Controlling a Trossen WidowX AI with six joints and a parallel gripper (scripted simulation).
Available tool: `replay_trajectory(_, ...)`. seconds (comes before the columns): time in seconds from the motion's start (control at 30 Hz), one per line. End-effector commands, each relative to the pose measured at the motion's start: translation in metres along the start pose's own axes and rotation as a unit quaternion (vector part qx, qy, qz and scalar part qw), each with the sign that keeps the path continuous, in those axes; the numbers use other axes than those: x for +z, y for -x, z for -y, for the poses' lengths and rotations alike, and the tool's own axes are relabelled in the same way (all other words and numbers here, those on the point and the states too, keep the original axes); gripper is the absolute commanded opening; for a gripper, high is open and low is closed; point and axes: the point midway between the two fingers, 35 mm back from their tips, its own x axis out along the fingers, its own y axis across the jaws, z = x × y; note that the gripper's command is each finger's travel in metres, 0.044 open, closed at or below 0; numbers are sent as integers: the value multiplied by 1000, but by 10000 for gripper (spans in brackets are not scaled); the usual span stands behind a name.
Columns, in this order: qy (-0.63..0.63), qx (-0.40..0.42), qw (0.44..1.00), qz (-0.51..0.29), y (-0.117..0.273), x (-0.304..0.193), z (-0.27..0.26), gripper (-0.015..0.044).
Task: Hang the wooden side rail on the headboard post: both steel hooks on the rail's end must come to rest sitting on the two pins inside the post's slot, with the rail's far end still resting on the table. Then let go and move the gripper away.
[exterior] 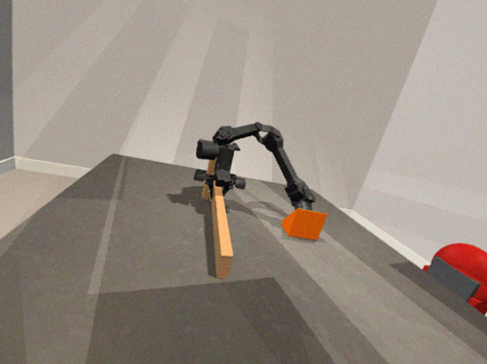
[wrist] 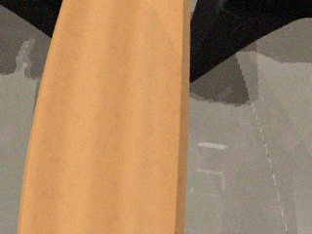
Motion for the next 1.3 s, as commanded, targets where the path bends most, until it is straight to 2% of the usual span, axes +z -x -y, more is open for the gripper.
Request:
replay_trajectory(0.0,-10,-10,1000,4,6,1,5,0)
replay_trajectory(1.27,-10,-10,1000,4,4,-3,9,0)
